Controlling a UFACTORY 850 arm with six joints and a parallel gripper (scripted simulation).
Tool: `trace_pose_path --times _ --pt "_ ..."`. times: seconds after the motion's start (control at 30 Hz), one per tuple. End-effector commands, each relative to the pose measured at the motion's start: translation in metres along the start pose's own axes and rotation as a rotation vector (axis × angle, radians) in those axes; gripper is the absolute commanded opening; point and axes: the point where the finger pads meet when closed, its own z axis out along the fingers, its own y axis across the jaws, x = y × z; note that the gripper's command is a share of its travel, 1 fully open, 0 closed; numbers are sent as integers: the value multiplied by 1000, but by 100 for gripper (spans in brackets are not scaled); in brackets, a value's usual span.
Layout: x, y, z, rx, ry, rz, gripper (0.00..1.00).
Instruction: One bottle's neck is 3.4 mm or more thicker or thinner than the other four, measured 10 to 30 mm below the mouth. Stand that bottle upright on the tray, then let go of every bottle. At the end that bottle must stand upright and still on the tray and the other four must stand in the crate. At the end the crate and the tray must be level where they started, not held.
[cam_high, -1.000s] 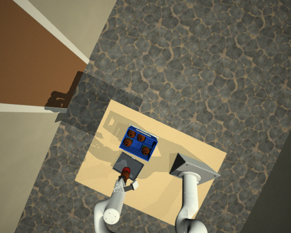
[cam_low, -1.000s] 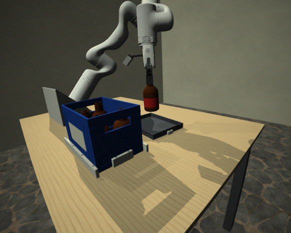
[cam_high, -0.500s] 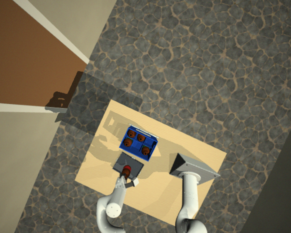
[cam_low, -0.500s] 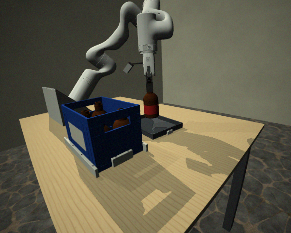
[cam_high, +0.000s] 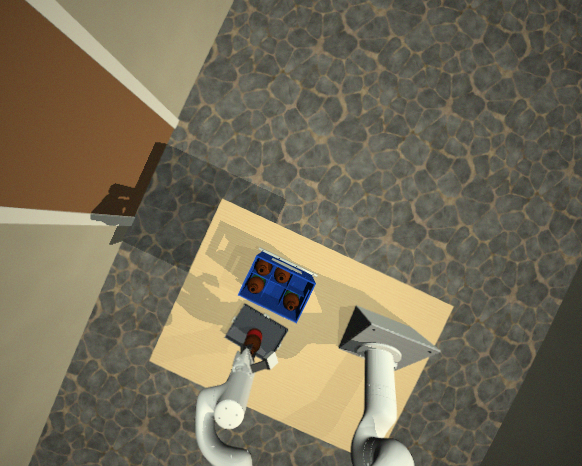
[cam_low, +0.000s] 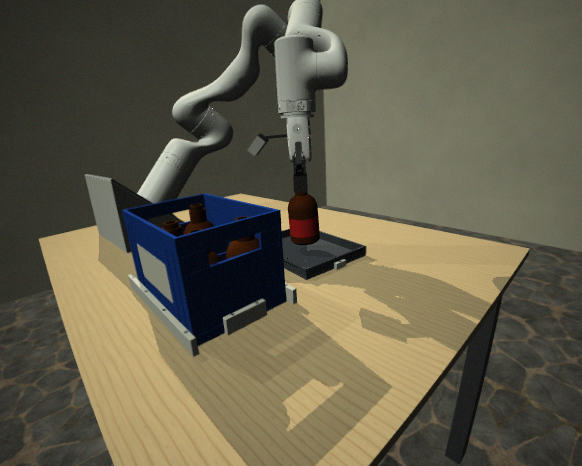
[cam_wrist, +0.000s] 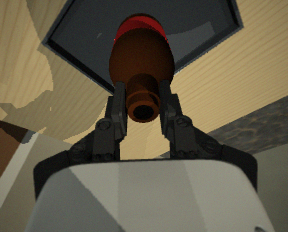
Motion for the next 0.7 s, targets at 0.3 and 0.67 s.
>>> trace_pose_path --times 0.3,0.67 --pt "-1 0 5 1 -1 -1 0" --pt "-1 0 5 1 -1 -1 0"
